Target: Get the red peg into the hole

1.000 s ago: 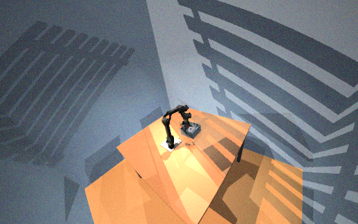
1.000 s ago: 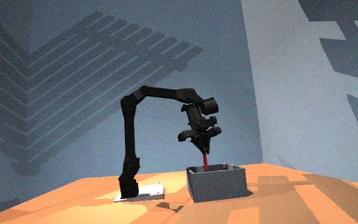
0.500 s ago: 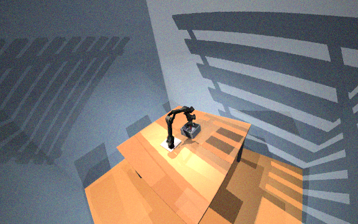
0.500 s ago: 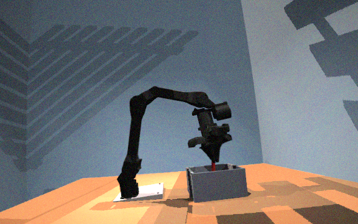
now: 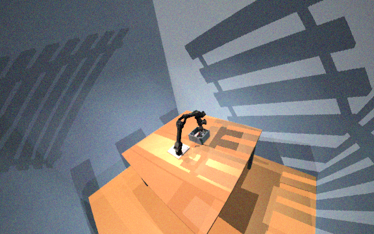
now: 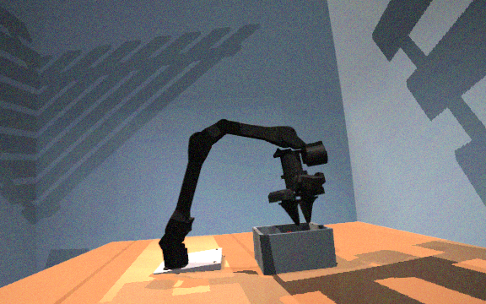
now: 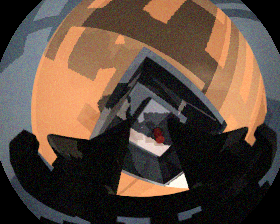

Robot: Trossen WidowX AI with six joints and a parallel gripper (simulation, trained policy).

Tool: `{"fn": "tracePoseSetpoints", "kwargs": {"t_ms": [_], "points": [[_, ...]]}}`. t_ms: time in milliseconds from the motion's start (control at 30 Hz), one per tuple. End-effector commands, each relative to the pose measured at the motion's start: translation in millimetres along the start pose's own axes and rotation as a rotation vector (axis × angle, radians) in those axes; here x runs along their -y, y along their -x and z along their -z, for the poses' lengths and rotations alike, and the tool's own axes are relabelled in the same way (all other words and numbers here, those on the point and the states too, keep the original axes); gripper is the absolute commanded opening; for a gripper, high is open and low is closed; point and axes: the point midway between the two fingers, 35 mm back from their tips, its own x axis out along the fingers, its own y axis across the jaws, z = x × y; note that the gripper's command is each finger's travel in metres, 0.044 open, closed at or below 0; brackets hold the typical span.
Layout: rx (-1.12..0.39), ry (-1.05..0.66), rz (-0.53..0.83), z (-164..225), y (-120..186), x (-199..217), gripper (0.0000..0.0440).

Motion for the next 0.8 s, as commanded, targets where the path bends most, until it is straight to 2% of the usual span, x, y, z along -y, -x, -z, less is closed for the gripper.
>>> {"fn": "tracePoseSetpoints", "kwargs": {"t_ms": [0,767], "points": [[-0.016,0.016,-0.015,-3.3,5.3,-9.5,0.0232],[-0.139,0.022,0.007,-2.4,26.4,-53.3,0.0283]]}}
